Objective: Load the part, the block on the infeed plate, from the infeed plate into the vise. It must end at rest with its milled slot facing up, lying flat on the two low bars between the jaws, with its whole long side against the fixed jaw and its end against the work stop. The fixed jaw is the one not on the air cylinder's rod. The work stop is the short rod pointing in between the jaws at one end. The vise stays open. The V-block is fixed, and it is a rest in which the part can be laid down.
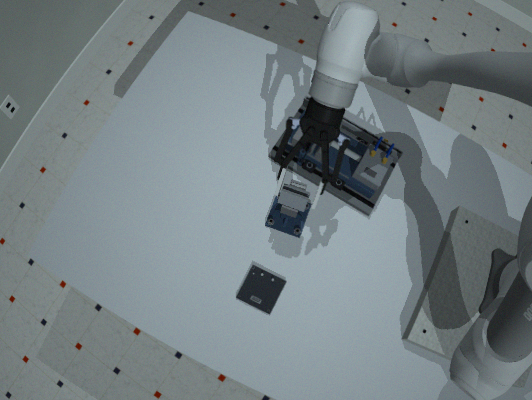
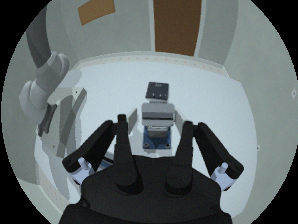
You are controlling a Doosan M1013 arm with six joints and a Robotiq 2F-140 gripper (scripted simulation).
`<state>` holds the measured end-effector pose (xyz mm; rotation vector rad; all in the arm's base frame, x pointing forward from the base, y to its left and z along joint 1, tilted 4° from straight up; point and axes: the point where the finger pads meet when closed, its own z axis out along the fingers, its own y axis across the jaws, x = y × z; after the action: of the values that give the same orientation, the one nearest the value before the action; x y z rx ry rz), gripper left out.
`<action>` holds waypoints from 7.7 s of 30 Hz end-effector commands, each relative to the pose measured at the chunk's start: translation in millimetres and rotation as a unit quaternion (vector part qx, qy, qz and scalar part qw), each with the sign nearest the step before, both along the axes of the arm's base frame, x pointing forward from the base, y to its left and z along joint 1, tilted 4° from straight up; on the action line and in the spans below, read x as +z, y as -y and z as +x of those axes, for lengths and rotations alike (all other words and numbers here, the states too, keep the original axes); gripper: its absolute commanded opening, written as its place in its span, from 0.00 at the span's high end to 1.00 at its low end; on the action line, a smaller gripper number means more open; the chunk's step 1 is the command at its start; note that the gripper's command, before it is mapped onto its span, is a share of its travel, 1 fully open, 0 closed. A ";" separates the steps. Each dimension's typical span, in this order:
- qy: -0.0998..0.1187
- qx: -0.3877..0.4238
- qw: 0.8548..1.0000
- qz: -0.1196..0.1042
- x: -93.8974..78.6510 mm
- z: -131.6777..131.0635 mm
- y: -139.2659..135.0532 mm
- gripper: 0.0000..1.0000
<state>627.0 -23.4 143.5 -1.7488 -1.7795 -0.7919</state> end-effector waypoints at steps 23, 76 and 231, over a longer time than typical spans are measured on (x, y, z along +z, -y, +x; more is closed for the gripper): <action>0.005 0.000 1.000 0.004 3.4 3.7 0.4 1.00; 0.005 0.000 1.000 0.004 4.8 2.6 0.4 1.00; 0.004 -0.004 0.997 -0.082 35.2 -3.7 -3.9 1.00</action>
<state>625.2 -19.7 180.0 -1.8270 -1.8648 -0.7186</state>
